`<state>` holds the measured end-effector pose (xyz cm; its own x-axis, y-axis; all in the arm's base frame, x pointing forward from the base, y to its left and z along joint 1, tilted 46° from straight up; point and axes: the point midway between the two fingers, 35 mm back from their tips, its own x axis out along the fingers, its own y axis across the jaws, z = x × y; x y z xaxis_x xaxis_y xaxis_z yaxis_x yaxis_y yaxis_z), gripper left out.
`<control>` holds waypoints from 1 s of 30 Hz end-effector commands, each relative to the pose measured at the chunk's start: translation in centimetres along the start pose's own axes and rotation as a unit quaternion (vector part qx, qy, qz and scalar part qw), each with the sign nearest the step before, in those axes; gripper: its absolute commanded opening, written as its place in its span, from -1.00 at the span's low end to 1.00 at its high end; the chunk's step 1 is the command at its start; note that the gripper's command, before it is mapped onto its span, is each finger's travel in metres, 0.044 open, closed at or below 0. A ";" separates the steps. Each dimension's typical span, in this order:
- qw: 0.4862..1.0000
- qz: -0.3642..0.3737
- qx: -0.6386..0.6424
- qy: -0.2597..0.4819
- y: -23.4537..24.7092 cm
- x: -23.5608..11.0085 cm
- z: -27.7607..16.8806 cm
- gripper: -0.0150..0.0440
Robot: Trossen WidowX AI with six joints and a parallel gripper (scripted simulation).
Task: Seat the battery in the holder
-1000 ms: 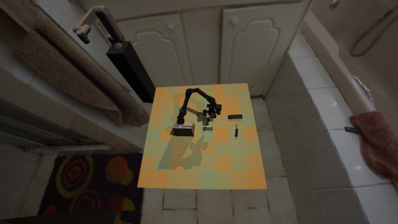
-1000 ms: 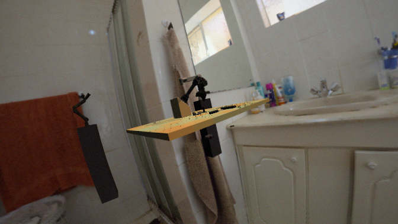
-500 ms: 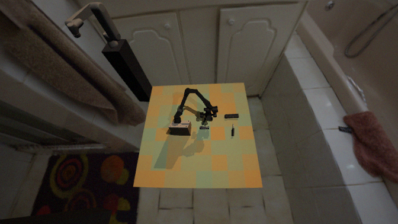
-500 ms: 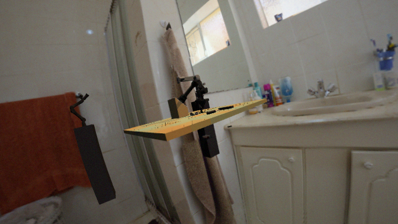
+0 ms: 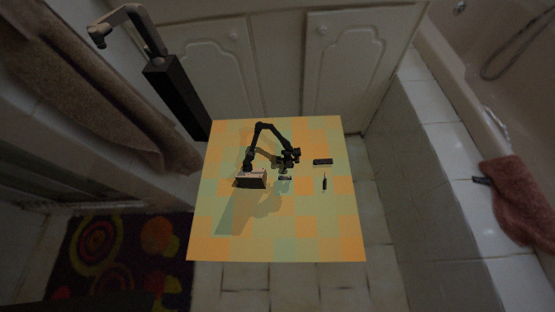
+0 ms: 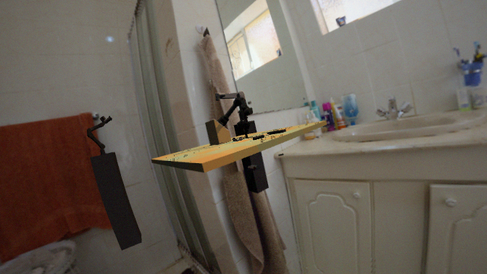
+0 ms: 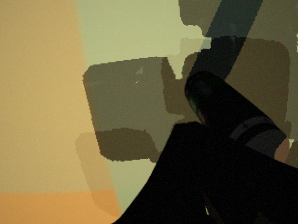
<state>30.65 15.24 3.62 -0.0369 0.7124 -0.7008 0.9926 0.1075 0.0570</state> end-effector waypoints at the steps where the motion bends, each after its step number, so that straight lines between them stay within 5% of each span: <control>1: 1.000 -0.002 0.003 0.002 -0.7 0.1 0.0 -0.49; 23: 1.000 -0.002 0.004 0.002 -4.2 0.2 0.1 -0.49; 30: 1.000 -0.002 0.003 -0.002 -3.7 -4.2 0.3 -0.49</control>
<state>26.82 12.92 4.67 -0.0526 0.7078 -0.7044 0.9935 0.1087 0.0350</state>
